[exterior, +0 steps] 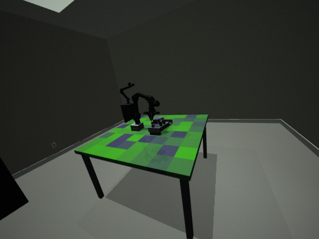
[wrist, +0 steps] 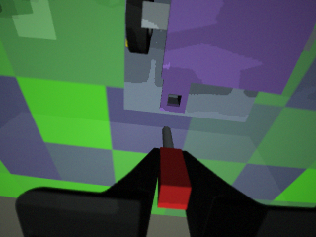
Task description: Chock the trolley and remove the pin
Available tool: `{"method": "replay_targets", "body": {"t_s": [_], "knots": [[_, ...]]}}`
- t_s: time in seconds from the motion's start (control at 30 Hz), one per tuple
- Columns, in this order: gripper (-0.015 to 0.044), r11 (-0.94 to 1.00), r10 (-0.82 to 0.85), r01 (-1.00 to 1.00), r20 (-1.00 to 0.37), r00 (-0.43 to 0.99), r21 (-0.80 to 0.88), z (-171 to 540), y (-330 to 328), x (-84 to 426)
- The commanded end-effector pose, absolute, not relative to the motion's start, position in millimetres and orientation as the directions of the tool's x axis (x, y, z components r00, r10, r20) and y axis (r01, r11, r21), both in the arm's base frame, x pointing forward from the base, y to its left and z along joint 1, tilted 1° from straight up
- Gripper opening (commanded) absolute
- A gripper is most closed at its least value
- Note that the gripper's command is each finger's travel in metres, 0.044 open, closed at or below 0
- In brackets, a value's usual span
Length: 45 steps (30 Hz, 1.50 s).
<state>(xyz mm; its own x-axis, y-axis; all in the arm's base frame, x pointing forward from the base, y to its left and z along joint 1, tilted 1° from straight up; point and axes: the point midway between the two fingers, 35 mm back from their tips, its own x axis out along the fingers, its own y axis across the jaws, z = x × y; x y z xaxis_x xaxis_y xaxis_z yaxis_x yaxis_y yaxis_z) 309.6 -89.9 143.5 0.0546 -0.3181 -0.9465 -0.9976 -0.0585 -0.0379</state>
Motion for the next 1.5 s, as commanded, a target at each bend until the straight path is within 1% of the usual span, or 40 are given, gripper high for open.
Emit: {"method": "replay_targets", "body": {"t_s": [0.0, 0.17, 0.93, 1.13, 1.47], "knots": [[0.0000, -0.061, -0.319, -0.997, -0.946, 0.065, -0.048, 148, -96, 313], [0.0000, -0.061, -0.319, -0.997, -0.945, 0.065, -0.048, 148, -98, 310], [0.0000, -0.061, -0.320, -0.997, -0.946, 0.059, -0.042, 142, -104, 232], [0.0000, -0.061, -0.320, -0.997, -0.946, 0.059, -0.042, 141, -102, 230], [0.0000, -0.061, -0.316, -0.997, -0.947, 0.059, -0.042, 132, -67, 230]]}}
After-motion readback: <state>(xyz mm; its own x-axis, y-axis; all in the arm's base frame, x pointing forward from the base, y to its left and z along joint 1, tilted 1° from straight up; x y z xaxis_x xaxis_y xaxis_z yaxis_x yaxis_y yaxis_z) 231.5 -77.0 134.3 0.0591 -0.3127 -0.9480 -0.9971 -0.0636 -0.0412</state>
